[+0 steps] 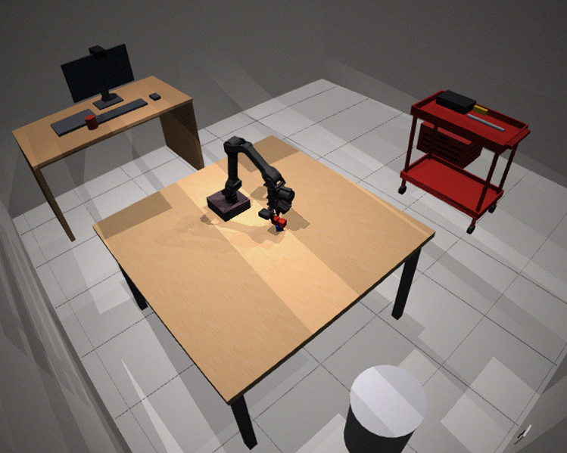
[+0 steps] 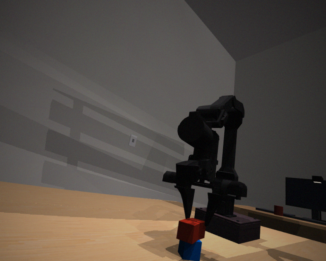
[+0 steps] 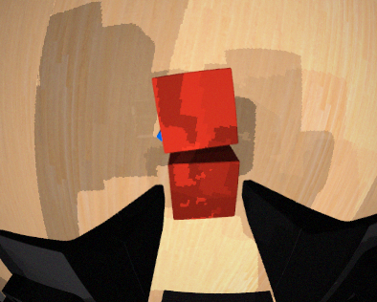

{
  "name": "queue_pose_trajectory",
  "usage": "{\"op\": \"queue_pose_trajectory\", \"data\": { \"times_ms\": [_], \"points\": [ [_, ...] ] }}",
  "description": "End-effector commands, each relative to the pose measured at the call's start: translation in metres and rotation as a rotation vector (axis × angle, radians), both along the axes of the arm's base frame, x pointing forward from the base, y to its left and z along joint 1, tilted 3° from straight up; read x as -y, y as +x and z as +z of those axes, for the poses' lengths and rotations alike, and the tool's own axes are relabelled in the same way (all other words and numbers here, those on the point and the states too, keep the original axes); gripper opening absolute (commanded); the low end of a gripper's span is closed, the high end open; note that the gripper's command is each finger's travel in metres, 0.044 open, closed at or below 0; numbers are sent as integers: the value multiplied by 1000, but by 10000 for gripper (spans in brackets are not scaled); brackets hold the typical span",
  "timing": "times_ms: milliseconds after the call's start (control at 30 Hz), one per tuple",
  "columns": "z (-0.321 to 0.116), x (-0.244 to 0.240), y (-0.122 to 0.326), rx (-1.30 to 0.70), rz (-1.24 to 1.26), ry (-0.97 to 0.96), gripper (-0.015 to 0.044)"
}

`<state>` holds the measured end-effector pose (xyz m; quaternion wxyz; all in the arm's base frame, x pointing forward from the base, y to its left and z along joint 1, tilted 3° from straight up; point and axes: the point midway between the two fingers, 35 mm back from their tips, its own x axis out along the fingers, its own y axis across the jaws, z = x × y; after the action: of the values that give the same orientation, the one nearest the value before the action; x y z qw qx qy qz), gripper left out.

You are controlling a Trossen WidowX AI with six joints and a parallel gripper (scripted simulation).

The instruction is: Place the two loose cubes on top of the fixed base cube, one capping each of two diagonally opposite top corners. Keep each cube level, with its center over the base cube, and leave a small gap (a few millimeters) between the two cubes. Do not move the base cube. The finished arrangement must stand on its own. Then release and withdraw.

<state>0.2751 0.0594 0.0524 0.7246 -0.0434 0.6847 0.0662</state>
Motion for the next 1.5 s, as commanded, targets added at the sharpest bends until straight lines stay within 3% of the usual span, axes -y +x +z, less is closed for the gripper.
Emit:
{"op": "queue_pose_trajectory", "data": {
  "times_ms": [0, 1133, 1367, 1467],
  "points": [
    [8, 0, 1, 8, 1, 2, 205],
    [56, 2, -1, 8, 1, 2, 205],
    [64, 3, -3, 5, -4, 1, 389],
    [64, 3, -3, 5, -4, 1, 400]
  ]
}}
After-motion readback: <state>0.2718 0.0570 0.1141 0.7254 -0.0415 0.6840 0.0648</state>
